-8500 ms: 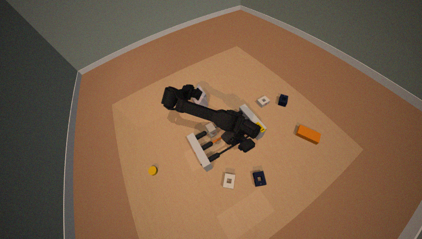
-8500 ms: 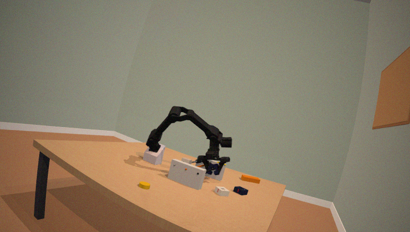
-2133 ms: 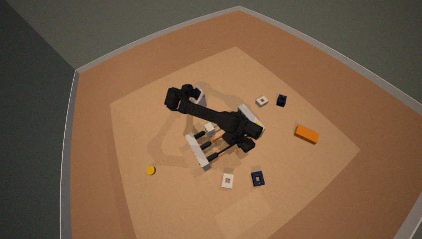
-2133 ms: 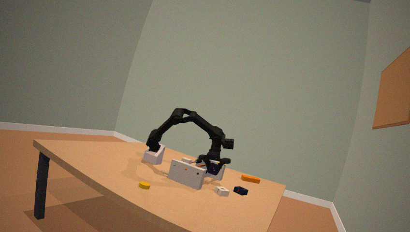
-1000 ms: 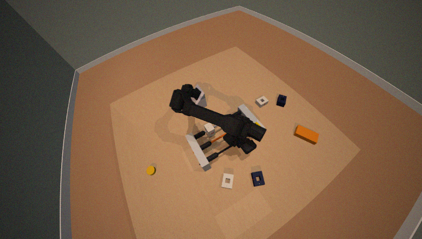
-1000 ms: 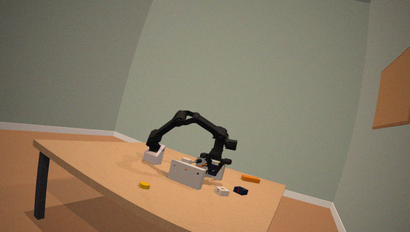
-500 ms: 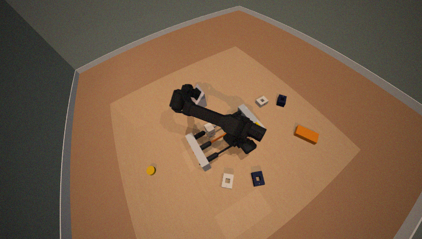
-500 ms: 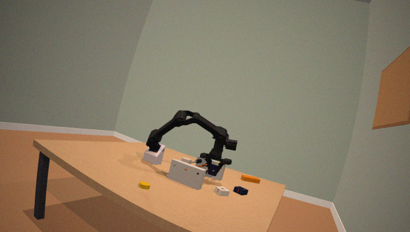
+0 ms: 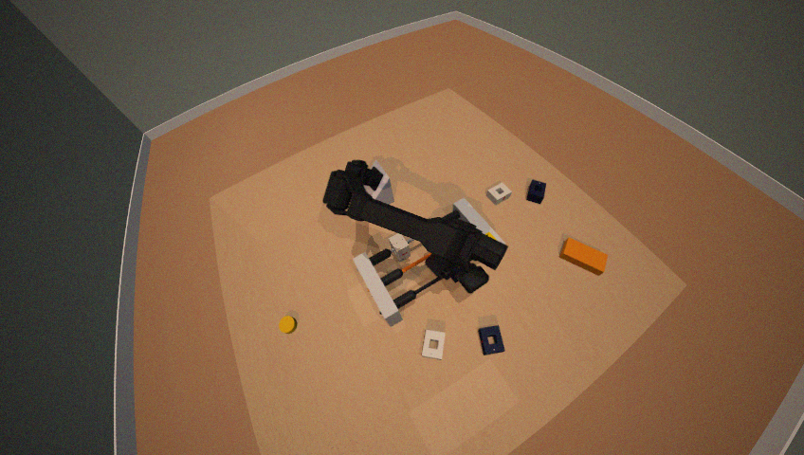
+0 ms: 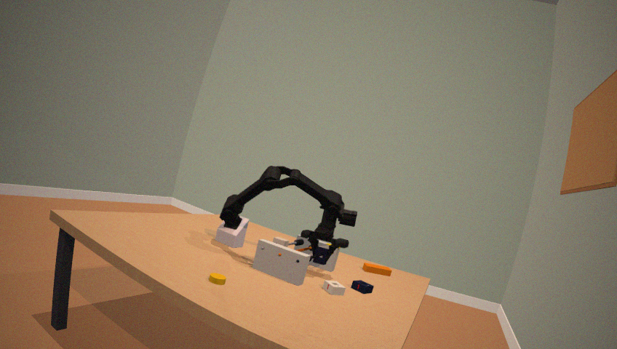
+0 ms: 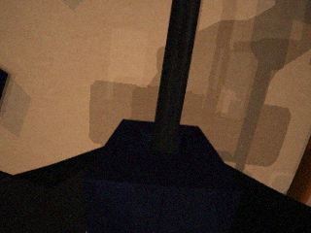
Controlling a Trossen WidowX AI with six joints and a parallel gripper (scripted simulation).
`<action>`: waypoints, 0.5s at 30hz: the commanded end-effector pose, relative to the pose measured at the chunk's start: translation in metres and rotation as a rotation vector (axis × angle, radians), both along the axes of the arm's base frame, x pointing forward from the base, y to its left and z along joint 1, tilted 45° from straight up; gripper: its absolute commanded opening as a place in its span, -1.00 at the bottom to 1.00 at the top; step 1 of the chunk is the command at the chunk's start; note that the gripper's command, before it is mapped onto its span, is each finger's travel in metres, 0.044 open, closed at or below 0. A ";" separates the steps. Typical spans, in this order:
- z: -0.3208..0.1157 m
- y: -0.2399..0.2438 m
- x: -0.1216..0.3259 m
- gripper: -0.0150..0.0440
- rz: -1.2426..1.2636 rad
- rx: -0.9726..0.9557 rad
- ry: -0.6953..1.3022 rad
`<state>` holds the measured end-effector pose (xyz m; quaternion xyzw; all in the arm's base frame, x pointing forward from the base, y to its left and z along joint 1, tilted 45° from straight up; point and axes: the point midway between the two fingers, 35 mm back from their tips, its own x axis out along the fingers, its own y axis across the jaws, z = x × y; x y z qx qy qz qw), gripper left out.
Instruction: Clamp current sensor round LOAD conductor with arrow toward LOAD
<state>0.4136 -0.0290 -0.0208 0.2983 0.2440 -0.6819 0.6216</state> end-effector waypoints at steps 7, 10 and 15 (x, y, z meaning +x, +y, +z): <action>0.000 0.000 0.000 0.36 0.000 0.000 0.000; 0.000 0.000 0.000 0.36 0.000 0.000 0.000; 0.000 0.000 0.000 0.72 0.000 0.000 0.000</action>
